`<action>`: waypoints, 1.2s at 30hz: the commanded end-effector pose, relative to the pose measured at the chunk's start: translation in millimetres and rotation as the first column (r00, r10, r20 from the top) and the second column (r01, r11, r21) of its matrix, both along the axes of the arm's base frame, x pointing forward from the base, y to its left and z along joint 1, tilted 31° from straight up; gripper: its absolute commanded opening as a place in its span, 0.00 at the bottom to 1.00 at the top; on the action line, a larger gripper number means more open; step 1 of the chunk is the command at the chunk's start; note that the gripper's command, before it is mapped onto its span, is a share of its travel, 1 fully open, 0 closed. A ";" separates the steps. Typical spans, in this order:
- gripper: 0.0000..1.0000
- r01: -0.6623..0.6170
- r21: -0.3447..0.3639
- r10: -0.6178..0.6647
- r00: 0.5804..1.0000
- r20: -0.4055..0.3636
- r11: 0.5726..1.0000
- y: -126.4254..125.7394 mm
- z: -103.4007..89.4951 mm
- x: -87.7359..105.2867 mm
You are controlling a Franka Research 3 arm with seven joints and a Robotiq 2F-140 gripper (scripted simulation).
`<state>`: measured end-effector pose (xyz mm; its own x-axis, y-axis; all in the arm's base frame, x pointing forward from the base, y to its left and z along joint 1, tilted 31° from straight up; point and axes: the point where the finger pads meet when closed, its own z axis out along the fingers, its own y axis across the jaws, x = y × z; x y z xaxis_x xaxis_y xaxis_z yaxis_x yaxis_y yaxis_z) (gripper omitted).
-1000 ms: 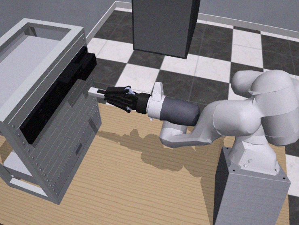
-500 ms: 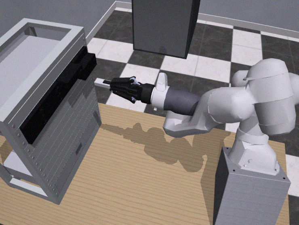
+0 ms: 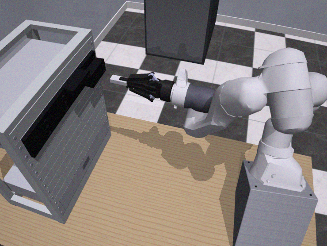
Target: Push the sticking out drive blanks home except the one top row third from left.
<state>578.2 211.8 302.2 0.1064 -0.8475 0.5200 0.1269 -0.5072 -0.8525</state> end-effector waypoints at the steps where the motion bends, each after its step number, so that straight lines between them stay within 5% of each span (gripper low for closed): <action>1: 0.00 -0.020 0.005 0.020 1.000 -0.002 1.000 2.7 1.5 -2.4; 15: 0.00 -0.020 0.005 0.020 1.000 -0.002 1.000 9.5 3.5 36.0; 36: 0.00 -0.020 0.005 0.020 1.000 -0.002 1.000 9.6 3.5 36.2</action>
